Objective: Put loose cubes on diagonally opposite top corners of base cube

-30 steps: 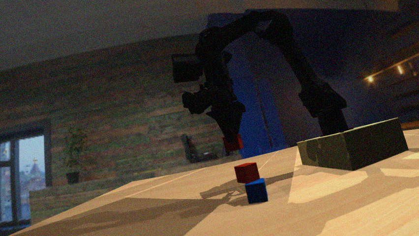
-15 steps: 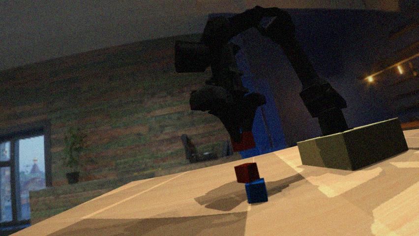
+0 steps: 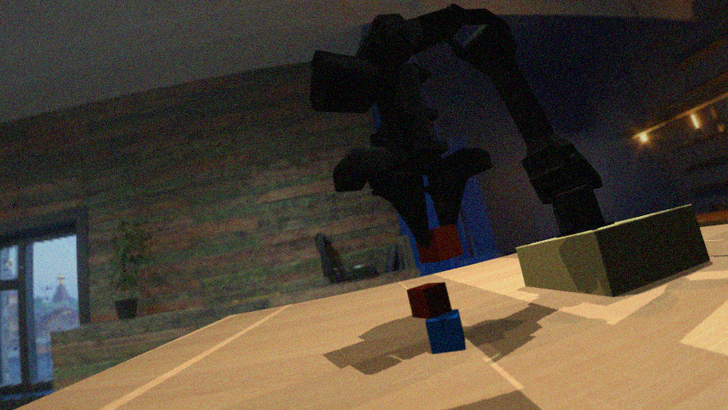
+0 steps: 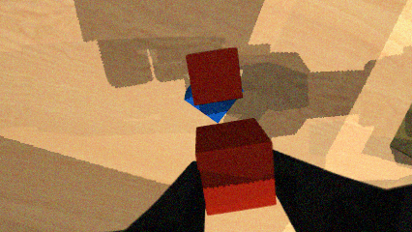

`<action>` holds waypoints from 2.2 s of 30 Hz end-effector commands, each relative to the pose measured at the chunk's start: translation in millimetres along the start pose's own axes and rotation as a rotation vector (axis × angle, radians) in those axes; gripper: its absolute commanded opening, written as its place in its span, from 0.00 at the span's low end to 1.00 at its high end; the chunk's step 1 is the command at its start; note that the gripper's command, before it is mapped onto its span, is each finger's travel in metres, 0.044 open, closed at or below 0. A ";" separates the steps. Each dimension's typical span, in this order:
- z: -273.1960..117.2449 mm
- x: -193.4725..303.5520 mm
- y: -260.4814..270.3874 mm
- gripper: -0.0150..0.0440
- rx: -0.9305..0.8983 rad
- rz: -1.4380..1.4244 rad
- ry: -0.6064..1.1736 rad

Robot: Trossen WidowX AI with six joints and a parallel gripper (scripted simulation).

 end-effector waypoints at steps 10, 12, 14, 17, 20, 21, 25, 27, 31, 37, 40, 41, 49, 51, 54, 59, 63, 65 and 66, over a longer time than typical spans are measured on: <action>28.2 -0.6 -1.3 0.43 -0.005 0.025 0.004; 28.7 -0.6 -1.3 0.43 -0.005 0.025 0.004; 28.7 -0.6 -1.3 0.43 -0.005 0.025 0.004; 28.7 -0.6 -1.3 0.43 -0.005 0.025 0.004; 30.6 -0.6 -1.1 0.43 -0.005 0.025 0.004; 33.0 -0.5 -0.9 0.43 -0.005 0.025 0.004; 44.9 -0.3 -0.1 0.43 -0.005 0.023 0.004; 50.8 -0.3 0.1 0.43 -0.005 0.022 0.004; 58.0 -0.2 0.2 0.43 -0.005 0.021 0.004; 58.0 -0.2 0.2 0.43 -0.005 0.021 0.004; 59.1 -0.2 0.2 0.43 -0.005 0.017 0.004; 59.4 -0.2 0.2 0.43 -0.005 0.015 0.004; 59.4 -0.2 0.2 0.43 -0.005 0.015 0.004; 59.4 -0.2 0.2 0.43 -0.005 0.015 0.004; 59.4 -0.2 0.2 0.48 -0.005 0.015 0.004; 59.4 -0.2 0.2 0.60 -0.005 0.015 0.004; 57.6 -0.3 0.2 0.60 -0.005 0.017 0.003; 50.8 -0.4 0.0 0.60 -0.004 0.022 0.001; 50.0 -0.4 0.0 0.60 -0.004 0.022 0.001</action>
Point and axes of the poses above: the point midway between the two fingers, 35 mm back from their tips, its own z axis out along the fingers, its own y axis across the jaws, x = y × z, the point moved 8 cm from there along -z, back along the fingers, and after that the axes turned 13 degrees about z, right-handed, at the moved point
